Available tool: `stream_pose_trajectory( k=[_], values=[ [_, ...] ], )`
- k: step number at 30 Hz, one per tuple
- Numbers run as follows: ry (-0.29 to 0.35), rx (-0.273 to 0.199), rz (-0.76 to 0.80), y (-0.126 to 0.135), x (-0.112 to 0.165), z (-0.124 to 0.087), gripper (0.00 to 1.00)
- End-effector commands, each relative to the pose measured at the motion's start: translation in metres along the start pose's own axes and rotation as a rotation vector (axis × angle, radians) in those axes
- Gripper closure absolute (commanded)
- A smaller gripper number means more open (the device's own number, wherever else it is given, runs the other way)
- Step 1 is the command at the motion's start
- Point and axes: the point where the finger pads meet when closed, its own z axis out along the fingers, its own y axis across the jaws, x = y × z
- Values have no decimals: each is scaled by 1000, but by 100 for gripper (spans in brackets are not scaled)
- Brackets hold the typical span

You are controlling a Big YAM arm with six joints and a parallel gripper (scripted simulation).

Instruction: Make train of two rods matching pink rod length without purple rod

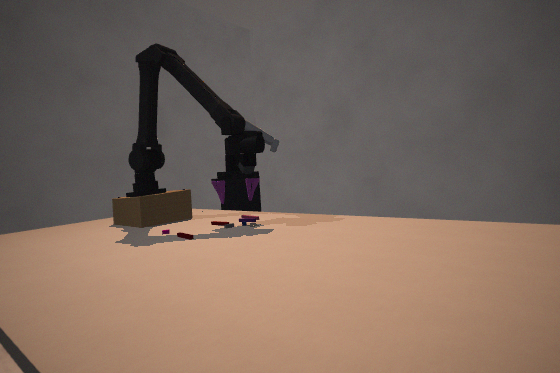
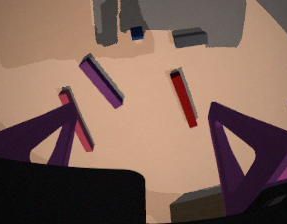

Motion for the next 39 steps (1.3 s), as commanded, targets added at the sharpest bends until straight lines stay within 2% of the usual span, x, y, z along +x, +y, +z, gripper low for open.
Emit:
stream_pose_trajectory(
  k=[1, 3, 4, 5, 6, 9, 10, 13, 14, 15, 16, 19, 20, 22, 23, 24, 25, 26, 30, 31, 34, 35, 36, 37, 39],
  values=[
    [-77, -47, -64, 12, -27, -28, 0],
    [-69, -43, -80, 15, -19, -25, 0],
    [-52, -30, -133, -5, -12, -16, 0],
    [-52, -30, -133, -5, -12, -16, 0],
    [-53, -27, -207, -11, -10, -16, 0],
    [-47, -25, -207, -12, -9, -17, 0],
    [-83, -41, -206, -3, -27, -28, 0],
    [-89, -43, -214, 2, -27, -30, 0],
    [-54, -25, -282, -18, -9, -16, 0],
    [-54, -25, -282, -18, -9, -16, 0],
    [-55, -22, -357, -25, -7, -16, 0],
    [-44, -19, -357, -26, -4, -15, 0],
    [-77, -30, -356, -18, -20, -26, 0],
    [-87, -33, -377, -9, -20, -28, 0],
    [-65, -25, -380, -13, -10, -21, 0],
    [-56, -20, -432, -32, -5, -15, 0],
    [-56, -20, -432, -32, -5, -15, 0],
    [-57, -17, -506, -38, -3, -15, 0],
    [-49, -16, -506, -39, -1, -15, 0],
    [-95, -26, -514, -25, -20, -29, 0],
    [-96, -26, -524, -22, -18, -29, 0],
    [-57, -15, -578, -44, 0, -14, 0],
    [-57, -15, -578, -44, 0, -14, 0],
    [-58, -12, -647, -50, 2, -14, 0],
    [-44, -11, -648, -52, 5, -14, 0]
  ],
)
